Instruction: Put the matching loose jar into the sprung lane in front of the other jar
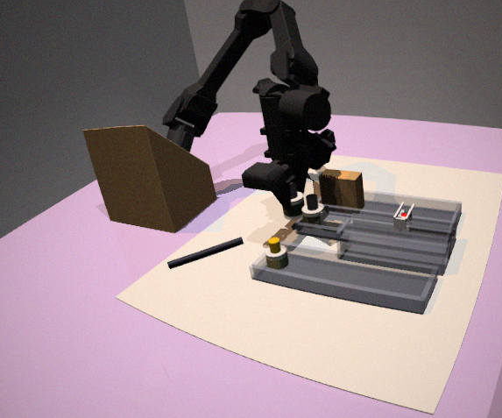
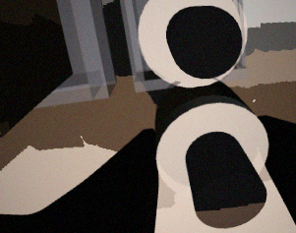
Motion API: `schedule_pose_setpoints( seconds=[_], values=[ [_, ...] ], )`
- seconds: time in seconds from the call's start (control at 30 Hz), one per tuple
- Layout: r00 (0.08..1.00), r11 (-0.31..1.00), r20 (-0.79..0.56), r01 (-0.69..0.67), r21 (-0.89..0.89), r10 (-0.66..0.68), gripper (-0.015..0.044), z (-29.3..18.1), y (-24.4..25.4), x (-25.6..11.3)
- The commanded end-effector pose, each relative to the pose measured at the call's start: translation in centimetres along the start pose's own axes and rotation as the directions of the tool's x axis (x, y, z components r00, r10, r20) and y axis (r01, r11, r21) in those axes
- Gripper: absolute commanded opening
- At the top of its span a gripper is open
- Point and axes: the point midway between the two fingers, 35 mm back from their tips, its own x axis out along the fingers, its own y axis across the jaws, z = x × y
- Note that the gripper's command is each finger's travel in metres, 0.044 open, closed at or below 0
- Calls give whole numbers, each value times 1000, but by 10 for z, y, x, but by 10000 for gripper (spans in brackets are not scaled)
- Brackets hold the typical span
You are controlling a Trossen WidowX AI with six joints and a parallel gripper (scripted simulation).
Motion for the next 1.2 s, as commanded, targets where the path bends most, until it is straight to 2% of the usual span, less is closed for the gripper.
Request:
schedule_pose_setpoints(
  seconds=[0.0, 1.17],
  values=[
    [1000, 1000, 17, 3, -16, -3, 0, 9, 1, -2],
    [1000, 1000, 17, 3, -16, -3, 0, 24, 2, -2]
  ],
)
